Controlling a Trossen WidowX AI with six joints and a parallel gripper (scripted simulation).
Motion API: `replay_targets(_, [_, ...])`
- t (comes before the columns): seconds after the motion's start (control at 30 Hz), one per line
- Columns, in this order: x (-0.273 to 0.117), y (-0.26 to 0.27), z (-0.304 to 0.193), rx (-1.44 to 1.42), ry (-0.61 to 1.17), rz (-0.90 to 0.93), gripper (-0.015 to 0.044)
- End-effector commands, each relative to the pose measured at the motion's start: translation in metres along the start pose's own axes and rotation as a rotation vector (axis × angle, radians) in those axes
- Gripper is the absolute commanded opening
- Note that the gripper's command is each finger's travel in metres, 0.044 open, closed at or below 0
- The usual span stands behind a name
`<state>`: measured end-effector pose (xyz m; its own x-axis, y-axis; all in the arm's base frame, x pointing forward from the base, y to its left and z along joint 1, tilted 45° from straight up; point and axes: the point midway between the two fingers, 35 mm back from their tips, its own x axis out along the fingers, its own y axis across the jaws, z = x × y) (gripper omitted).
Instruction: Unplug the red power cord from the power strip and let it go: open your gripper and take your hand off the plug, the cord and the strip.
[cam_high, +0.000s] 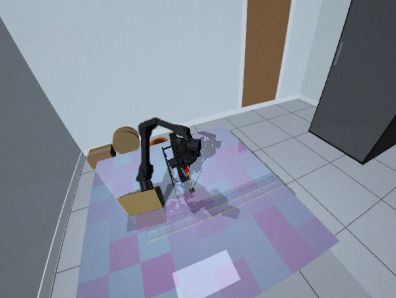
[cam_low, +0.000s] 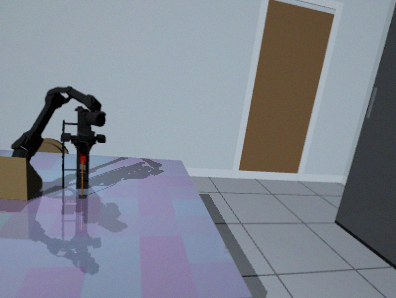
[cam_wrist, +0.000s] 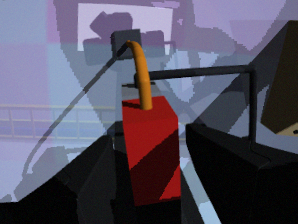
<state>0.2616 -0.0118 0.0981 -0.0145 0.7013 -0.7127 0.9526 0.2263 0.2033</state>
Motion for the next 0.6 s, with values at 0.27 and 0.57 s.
replay_targets(0.27, [0.007, -0.001, -0.005, 0.009, 0.008, 0.001, 0.016])
replay_targets(0.57, [0.01, -0.001, -0.004, 0.002, 0.003, -0.002, 0.0134])
